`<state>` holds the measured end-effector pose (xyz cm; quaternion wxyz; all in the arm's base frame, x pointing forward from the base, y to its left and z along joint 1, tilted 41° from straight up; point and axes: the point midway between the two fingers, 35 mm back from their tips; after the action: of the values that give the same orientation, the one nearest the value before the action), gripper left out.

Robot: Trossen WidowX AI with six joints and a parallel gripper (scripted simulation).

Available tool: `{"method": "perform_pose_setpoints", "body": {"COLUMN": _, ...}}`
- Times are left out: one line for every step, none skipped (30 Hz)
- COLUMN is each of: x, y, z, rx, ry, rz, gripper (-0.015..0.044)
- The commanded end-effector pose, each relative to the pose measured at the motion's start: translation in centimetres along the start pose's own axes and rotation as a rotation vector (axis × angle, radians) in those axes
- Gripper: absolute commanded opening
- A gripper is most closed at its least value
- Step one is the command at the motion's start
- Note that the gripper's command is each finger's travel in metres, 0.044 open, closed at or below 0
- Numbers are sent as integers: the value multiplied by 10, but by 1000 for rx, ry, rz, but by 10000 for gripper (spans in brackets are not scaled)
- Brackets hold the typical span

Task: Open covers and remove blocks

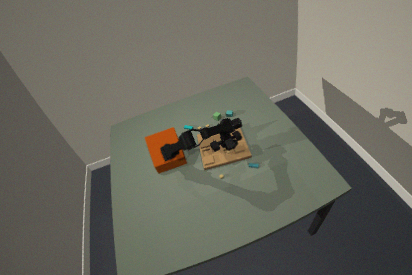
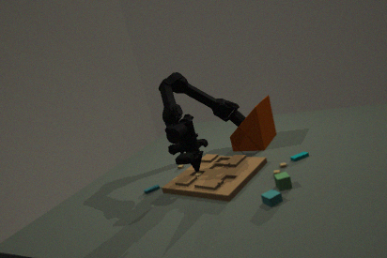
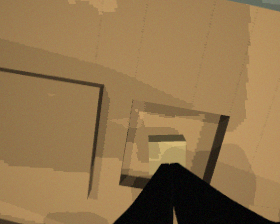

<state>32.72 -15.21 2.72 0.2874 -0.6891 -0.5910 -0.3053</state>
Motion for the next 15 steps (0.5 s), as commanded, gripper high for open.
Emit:
{"method": "perform_pose_setpoints", "body": {"x": 0, "y": 0, "z": -1, "rx": -5, "ry": -4, "rz": 1, "gripper": 0}}
{"method": "perform_pose_setpoints", "body": {"x": 0, "y": 0, "z": -1, "rx": -5, "ry": -4, "rz": 1, "gripper": 0}}
{"method": "perform_pose_setpoints", "body": {"x": 0, "y": 0, "z": -1, "rx": -5, "ry": -4, "rz": 1, "gripper": 0}}
{"method": "perform_pose_setpoints", "body": {"x": 0, "y": 0, "z": -1, "rx": -5, "ry": -4, "rz": 1, "gripper": 0}}
{"method": "perform_pose_setpoints", "body": {"x": 0, "y": 0, "z": 0, "rx": -1, "ry": 0, "rz": 0, "gripper": 0}}
{"method": "perform_pose_setpoints", "body": {"x": 0, "y": 0, "z": 0, "rx": -1, "ry": 0, "rz": 0, "gripper": 0}}
{"method": "perform_pose_setpoints", "body": {"x": -1, "y": 0, "z": 0, "rx": -1, "ry": 0, "rz": 0, "gripper": 0}}
{"method": "perform_pose_setpoints", "body": {"x": -1, "y": 0, "z": 0, "rx": -1, "ry": -1, "rz": 0, "gripper": 0}}
{"method": "perform_pose_setpoints", "body": {"x": -2, "y": 0, "z": 0, "rx": -2, "ry": -1, "rz": 0, "gripper": 0}}
{"method": "perform_pose_setpoints", "body": {"x": -3, "y": 0, "z": 0, "rx": -2, "ry": -1, "rz": 0, "gripper": 0}}
{"method": "perform_pose_setpoints", "body": {"x": -4, "y": 0, "z": -1, "rx": -2, "ry": -2, "rz": 0, "gripper": 0}}
{"method": "perform_pose_setpoints", "body": {"x": -5, "y": 0, "z": -1, "rx": -3, "ry": -2, "rz": 0, "gripper": 0}}
{"method": "perform_pose_setpoints", "body": {"x": -6, "y": 0, "z": -1, "rx": -3, "ry": -2, "rz": 0, "gripper": 0}}
{"method": "perform_pose_setpoints", "body": {"x": -7, "y": 0, "z": -1, "rx": -3, "ry": -3, "rz": 0, "gripper": 0}}
{"method": "perform_pose_setpoints", "body": {"x": -7, "y": 0, "z": -1, "rx": -4, "ry": -3, "rz": 0, "gripper": 0}}
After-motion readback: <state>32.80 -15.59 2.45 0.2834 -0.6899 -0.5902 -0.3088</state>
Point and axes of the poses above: the point midway between the two fingers, 35 mm back from their tips, its own x axis back along the fingers, its own y axis across the jaws, z = x × y, and after that the axes turned 1 degree about -x, right-handed
